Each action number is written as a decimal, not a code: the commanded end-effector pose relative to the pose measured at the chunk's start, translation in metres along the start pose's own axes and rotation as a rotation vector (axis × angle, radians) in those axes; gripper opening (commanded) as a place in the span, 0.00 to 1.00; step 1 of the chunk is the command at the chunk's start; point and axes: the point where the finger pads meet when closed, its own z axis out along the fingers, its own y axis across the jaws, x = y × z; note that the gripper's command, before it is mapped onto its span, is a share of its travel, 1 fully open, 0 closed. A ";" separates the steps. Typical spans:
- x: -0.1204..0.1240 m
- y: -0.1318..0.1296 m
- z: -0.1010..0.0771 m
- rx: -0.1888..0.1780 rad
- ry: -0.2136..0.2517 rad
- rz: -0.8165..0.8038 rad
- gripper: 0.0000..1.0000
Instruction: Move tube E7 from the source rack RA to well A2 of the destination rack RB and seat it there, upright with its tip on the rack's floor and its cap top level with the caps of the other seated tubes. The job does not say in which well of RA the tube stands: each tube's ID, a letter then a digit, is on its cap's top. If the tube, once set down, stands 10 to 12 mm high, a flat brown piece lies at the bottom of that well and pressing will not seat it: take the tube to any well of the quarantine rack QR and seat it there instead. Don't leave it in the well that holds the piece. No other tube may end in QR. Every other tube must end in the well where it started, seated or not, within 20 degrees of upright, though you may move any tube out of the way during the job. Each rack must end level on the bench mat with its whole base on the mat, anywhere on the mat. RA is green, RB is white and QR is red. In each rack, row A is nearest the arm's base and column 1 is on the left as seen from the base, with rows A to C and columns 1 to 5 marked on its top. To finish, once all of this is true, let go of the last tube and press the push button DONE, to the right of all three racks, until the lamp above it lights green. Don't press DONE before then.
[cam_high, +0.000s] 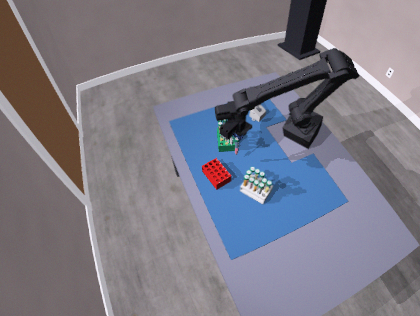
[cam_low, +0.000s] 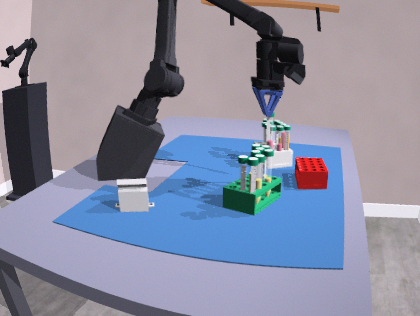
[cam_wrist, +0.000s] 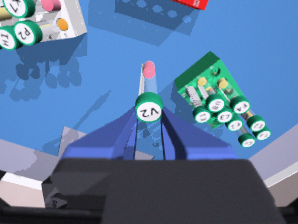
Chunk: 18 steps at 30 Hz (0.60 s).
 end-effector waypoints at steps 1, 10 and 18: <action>-0.041 -0.009 -0.020 0.042 -0.063 0.002 0.00; -0.063 0.002 -0.020 0.039 -0.066 0.003 0.00; -0.070 0.000 -0.028 0.055 -0.083 0.055 0.00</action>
